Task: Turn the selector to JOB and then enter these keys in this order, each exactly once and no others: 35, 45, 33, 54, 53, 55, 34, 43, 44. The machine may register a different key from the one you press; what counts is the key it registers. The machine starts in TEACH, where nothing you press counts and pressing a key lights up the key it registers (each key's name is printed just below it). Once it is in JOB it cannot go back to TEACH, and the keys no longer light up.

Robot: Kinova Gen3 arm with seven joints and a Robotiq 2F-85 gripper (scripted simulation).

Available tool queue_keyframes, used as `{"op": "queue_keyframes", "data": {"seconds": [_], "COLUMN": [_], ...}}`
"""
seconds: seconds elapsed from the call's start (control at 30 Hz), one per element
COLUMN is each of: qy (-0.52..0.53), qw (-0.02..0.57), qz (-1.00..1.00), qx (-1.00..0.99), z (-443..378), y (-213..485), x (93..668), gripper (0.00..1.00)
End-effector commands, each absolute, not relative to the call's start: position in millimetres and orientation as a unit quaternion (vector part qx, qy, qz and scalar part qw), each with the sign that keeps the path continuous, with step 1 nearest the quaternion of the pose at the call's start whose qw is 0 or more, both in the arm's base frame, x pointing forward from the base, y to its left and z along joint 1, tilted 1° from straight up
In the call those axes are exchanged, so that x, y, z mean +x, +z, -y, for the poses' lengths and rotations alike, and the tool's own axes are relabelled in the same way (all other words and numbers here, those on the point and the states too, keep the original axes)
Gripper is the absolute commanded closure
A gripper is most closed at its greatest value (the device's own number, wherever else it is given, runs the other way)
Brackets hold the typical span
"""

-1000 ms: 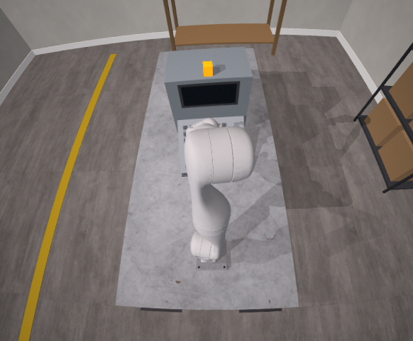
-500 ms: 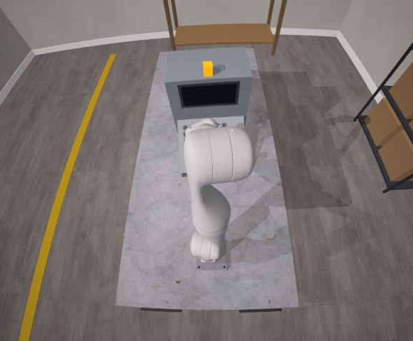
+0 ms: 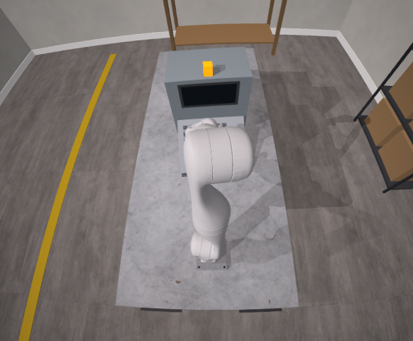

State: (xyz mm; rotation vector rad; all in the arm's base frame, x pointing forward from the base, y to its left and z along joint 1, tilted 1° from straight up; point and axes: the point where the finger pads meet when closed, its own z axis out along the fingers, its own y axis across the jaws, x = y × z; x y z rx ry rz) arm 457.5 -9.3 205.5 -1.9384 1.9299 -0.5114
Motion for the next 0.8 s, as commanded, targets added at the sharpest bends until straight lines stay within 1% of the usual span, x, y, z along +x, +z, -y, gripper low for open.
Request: {"op": "queue_keyframes", "data": {"seconds": [0.0,0.23,0.5,0.77], "qy": [-0.183,-0.183,-0.183,-0.183], "qw": [0.178,0.178,0.179,0.178], "qz": [-0.681,-0.682,-0.682,-0.681], "qx": [-0.687,-0.685,-0.685,-0.687], "z": [10,10,10,10], "y": [206,198,149,144], "x": [456,461,491,492], "gripper": [0.9,0.9,0.9,0.9]}}
